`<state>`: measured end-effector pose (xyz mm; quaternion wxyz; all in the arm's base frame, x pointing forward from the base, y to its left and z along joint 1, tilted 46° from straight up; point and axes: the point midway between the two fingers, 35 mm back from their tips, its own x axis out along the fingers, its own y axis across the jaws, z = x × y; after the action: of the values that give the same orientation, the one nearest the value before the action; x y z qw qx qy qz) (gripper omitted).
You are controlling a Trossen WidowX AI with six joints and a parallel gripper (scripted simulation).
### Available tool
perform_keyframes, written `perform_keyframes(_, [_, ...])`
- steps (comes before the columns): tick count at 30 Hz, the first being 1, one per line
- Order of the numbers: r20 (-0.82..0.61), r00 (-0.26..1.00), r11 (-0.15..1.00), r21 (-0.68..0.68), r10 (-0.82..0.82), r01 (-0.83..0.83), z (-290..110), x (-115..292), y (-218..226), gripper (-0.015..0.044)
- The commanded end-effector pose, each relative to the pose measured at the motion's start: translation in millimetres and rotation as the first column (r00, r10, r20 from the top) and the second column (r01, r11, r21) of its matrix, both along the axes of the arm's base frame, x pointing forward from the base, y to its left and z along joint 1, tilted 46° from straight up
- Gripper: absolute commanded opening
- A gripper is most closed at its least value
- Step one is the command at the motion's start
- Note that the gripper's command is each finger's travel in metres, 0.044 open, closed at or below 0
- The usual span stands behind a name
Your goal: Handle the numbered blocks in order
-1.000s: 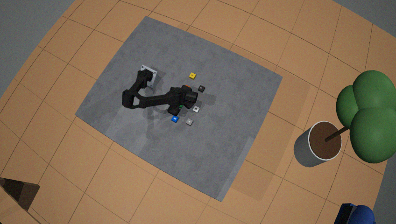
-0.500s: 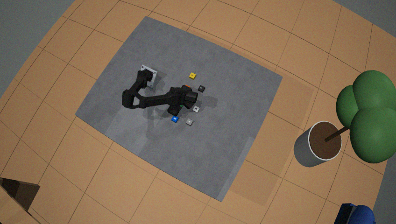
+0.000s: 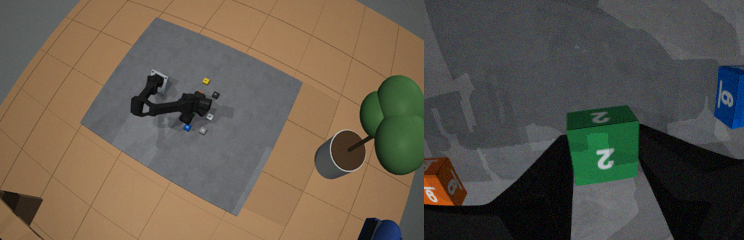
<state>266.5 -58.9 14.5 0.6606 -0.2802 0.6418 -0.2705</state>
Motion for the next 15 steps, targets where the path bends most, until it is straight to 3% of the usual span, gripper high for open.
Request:
perform_keyframes(1, [-0.003,1.0,1.0,-0.004,0.003,-0.003,0.1,-0.1,-0.6,0.012])
perform_keyframes(15, [-0.003,1.0,1.0,-0.003,0.003,-0.003,9.8,-0.4,9.7,0.012])
